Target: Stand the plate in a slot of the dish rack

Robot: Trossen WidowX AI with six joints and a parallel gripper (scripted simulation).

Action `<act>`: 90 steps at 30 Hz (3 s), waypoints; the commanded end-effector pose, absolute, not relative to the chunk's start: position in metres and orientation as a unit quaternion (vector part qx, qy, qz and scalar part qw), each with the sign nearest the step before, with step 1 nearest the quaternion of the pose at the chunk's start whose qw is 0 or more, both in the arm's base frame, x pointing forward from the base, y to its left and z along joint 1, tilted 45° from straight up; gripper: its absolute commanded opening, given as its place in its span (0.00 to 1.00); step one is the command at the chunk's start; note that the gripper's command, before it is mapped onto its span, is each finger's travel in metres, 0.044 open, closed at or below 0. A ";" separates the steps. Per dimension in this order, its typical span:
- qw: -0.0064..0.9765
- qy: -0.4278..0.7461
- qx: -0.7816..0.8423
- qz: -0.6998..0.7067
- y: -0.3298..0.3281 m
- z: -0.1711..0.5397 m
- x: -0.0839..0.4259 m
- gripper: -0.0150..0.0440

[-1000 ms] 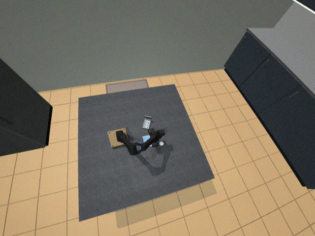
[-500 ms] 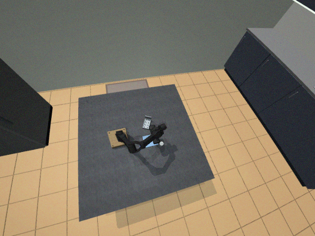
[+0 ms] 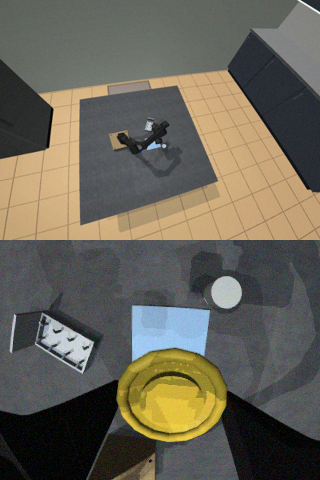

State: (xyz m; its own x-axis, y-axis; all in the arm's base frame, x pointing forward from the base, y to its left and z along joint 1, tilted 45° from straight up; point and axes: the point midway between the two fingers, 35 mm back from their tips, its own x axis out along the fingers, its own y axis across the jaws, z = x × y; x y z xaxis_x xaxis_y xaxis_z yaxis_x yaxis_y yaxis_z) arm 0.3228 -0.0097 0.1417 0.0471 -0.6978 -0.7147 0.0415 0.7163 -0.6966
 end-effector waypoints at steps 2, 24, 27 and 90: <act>0.689 0.621 -0.217 -0.304 0.021 0.116 0.311 0.25; 0.701 0.589 -0.109 -0.386 0.073 0.049 0.263 0.25; 0.688 0.618 -0.111 -0.364 0.068 0.040 0.262 0.25; 0.701 0.618 -0.129 0.332 0.010 -0.059 0.265 0.25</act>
State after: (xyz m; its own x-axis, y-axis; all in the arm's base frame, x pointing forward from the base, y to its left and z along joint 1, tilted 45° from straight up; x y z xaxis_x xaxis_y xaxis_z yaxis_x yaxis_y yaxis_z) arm 0.2654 0.0123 -0.0576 -0.0182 0.2604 -0.9653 -0.5672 0.7924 0.2244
